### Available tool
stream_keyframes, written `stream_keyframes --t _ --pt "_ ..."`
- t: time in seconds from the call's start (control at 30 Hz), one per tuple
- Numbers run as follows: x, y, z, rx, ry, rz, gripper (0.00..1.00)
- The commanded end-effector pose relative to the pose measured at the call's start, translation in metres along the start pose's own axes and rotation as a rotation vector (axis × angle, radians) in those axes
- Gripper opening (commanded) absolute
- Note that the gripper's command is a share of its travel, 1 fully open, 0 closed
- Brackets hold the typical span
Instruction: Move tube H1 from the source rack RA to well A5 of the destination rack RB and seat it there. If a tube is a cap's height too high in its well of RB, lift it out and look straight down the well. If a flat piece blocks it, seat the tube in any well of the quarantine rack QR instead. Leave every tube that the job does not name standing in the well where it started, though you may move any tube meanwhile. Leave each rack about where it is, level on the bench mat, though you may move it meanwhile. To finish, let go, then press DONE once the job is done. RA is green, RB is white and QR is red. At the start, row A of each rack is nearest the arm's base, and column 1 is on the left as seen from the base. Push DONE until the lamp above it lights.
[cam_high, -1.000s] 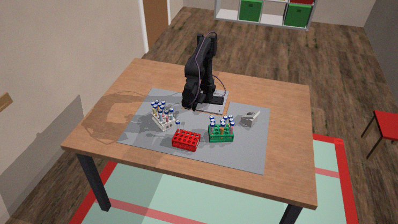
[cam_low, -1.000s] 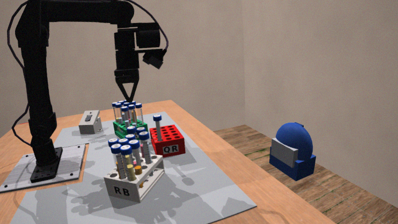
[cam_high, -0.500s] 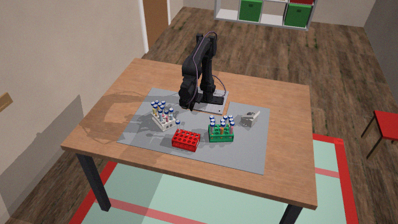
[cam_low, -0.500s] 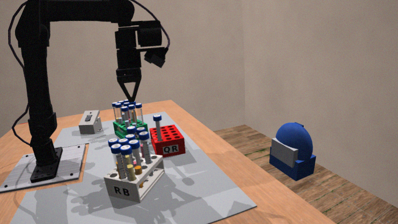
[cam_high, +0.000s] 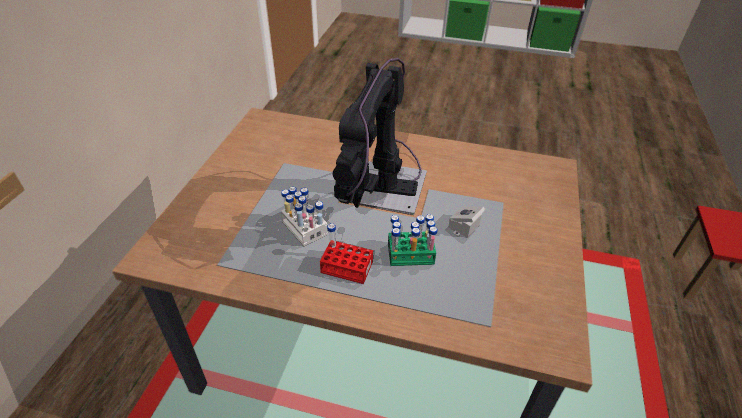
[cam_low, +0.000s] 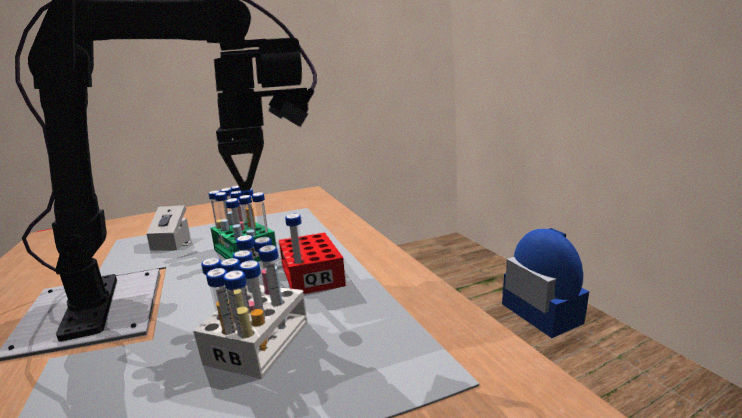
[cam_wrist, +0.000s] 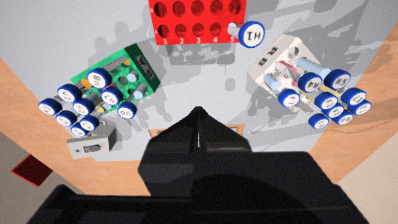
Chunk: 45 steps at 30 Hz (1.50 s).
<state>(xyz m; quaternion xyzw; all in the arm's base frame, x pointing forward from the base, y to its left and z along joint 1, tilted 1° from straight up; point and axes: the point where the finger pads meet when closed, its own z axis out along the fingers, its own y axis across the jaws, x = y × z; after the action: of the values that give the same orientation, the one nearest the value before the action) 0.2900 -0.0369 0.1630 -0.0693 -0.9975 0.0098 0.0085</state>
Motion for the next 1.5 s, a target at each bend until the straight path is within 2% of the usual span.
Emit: stream_keyframes --t 0.0,0.77,1.27,1.33,1.47 --pt "-0.0114 -0.0009 -0.0104 -0.004 -0.060 0.000 0.00" --pt "-0.0114 -0.0009 -0.0104 -0.004 -0.060 0.000 0.00" --pt "-0.0115 -0.0002 -0.0101 0.010 -0.059 -0.504 0.00" --pt "-0.0115 -0.0002 -0.0101 0.010 -0.059 -0.504 0.00" --pt "-0.0115 -0.0001 -0.0101 0.013 -0.059 -0.637 0.00"
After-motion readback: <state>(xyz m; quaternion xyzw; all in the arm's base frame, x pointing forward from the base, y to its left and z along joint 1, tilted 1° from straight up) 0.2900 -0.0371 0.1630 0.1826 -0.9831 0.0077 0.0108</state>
